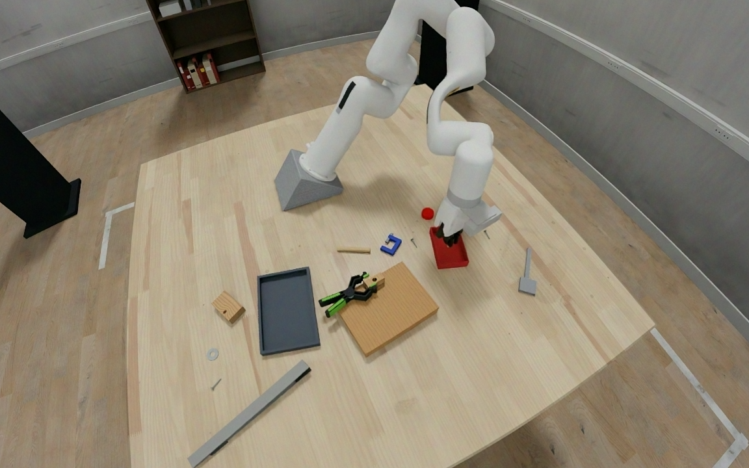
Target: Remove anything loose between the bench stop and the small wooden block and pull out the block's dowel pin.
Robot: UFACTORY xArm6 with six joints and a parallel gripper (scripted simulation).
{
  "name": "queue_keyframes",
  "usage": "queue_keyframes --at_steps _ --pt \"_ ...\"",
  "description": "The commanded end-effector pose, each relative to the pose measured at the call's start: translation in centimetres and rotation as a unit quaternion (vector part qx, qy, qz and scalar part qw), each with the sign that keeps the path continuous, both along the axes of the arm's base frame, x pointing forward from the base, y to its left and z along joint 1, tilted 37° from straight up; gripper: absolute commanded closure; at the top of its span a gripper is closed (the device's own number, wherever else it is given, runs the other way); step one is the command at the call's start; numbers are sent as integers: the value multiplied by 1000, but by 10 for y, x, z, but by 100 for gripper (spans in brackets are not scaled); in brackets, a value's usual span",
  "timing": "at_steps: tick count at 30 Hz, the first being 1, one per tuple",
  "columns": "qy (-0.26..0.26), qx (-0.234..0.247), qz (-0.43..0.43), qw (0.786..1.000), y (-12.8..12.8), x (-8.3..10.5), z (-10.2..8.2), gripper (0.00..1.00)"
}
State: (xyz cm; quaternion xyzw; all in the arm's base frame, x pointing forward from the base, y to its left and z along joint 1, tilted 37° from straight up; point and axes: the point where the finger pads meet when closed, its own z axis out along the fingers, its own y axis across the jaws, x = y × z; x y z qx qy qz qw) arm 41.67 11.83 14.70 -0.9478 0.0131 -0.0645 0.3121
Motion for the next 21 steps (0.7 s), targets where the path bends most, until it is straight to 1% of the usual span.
queue_keyframes --at_steps 1,21 --pt "-2 0 -1 1000 2 2 -2 100" --pt "-2 0 -1 1000 6 3 -7 100"
